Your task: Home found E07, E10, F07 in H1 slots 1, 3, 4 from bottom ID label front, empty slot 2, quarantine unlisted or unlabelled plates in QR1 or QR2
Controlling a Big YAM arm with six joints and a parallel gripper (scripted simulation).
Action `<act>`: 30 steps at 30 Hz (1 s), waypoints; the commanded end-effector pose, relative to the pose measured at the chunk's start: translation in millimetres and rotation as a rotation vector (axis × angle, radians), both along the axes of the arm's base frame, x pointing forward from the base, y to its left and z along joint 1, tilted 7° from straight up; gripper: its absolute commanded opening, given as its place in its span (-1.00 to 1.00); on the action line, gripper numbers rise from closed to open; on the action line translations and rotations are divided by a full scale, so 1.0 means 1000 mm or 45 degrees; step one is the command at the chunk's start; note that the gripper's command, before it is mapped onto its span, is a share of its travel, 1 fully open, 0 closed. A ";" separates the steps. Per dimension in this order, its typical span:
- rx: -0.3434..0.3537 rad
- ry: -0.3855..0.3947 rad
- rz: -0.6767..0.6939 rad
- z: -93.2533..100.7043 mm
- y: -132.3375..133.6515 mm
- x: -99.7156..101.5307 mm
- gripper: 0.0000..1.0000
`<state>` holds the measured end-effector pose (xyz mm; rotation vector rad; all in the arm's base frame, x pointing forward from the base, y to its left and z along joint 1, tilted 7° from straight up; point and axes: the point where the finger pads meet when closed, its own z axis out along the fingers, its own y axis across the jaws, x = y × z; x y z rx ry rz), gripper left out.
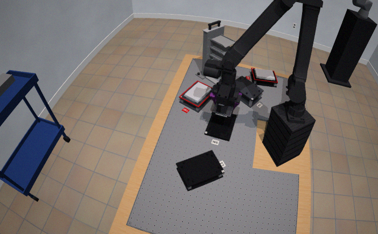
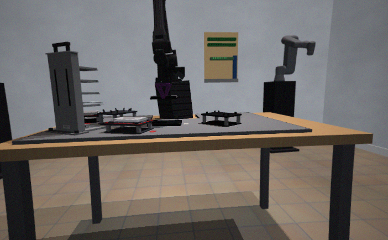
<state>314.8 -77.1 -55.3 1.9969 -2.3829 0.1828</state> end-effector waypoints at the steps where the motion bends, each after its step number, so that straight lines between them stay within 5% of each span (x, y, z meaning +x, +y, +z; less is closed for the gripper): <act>1: 0.001 -0.018 0.002 -0.006 -0.005 0.003 0.72; 19: -0.001 -0.026 0.004 -0.047 -0.009 0.010 0.72; 30: -0.004 -0.039 0.003 -0.042 -0.007 0.014 0.72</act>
